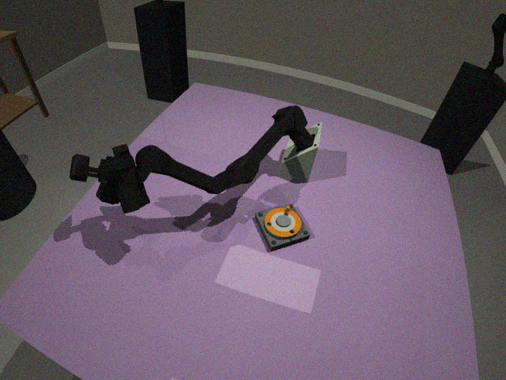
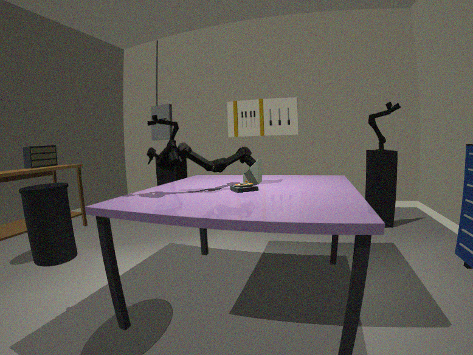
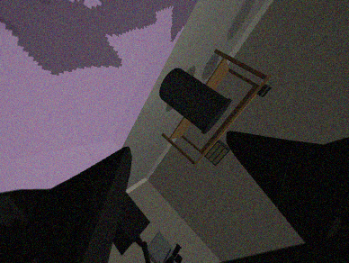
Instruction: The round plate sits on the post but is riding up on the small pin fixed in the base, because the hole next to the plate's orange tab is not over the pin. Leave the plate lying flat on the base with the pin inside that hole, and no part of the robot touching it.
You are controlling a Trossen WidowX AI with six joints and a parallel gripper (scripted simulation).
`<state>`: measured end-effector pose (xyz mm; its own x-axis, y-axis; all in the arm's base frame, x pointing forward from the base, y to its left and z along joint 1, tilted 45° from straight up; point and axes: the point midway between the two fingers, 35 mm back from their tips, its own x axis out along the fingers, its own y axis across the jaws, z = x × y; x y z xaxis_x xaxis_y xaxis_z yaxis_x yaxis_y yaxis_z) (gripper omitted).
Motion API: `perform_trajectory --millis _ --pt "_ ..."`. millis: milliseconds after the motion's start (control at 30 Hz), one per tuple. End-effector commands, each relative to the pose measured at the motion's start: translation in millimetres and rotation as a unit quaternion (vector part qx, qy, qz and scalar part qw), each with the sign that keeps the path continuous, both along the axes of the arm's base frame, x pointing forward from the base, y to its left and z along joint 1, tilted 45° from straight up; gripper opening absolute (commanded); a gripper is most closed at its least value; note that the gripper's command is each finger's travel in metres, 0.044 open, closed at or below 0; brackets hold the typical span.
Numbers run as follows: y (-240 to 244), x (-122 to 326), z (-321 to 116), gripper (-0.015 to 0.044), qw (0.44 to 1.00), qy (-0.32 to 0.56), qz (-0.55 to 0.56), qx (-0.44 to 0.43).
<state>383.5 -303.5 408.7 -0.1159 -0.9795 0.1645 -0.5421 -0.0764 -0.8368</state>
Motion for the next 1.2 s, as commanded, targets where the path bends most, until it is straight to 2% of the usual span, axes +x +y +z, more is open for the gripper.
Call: perform_trajectory --millis 0,100,267,467,567,633,800,967,1067,1167 --pt "-2 -5 5 0.0374 1.000 -0.007 -0.001 -0.005" --pt "-15 -57 55 0.0295 0.995 -0.075 -0.014 -0.059" --pt "-19 -98 90 0.0164 0.987 -0.119 -0.026 -0.104" --pt "-5 -189 155 0.0006 0.956 -0.198 -0.052 -0.210" --pt "8 -210 172 0.0000 0.941 -0.226 -0.039 -0.249" --pt "30 -251 197 0.0000 0.915 -0.258 -0.042 -0.309" --pt "66 -308 225 0.0000 0.874 -0.285 -0.057 -0.389" --pt "127 -375 249 0.0000 0.811 -0.302 -0.085 -0.494" --pt "158 -400 255 0.0000 0.781 -0.301 -0.098 -0.539" --pt "211 -433 257 0.0000 0.728 -0.291 -0.121 -0.609"
